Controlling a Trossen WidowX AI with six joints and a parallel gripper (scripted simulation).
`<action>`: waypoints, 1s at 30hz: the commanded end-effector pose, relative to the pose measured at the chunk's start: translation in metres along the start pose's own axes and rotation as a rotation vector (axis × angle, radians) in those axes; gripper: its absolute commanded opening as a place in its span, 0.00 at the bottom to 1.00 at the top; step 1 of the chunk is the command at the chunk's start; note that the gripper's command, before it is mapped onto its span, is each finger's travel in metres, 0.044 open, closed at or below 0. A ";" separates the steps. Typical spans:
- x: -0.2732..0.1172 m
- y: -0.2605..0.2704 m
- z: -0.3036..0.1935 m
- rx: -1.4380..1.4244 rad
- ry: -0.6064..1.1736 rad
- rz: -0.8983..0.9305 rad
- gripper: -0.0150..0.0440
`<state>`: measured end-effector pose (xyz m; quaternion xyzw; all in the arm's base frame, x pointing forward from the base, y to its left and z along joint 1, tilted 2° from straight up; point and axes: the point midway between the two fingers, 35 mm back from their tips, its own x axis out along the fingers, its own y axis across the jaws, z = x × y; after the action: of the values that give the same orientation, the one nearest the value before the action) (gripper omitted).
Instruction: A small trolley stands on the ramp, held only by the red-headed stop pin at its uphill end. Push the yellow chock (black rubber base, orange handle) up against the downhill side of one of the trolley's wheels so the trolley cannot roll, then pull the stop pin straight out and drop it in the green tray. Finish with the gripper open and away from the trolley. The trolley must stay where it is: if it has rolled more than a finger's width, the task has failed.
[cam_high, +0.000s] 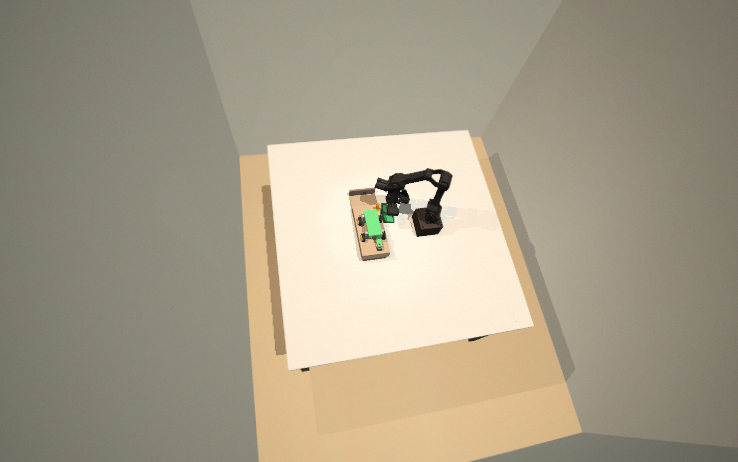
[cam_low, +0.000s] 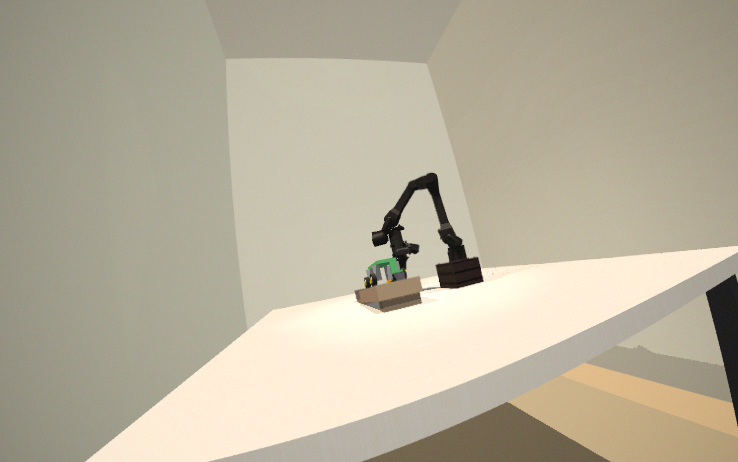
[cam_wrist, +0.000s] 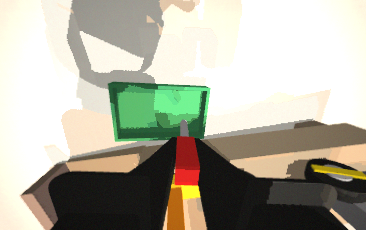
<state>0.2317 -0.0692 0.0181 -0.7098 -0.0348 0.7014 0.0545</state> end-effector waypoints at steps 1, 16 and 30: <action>0.014 -0.005 0.001 0.002 -0.002 -0.014 0.25; 0.033 -0.011 0.002 0.002 -0.002 -0.015 0.43; 0.035 -0.002 0.003 0.002 -0.002 -0.014 0.58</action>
<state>0.2291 -0.0608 -0.0153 -0.7080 -0.0375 0.7026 0.0604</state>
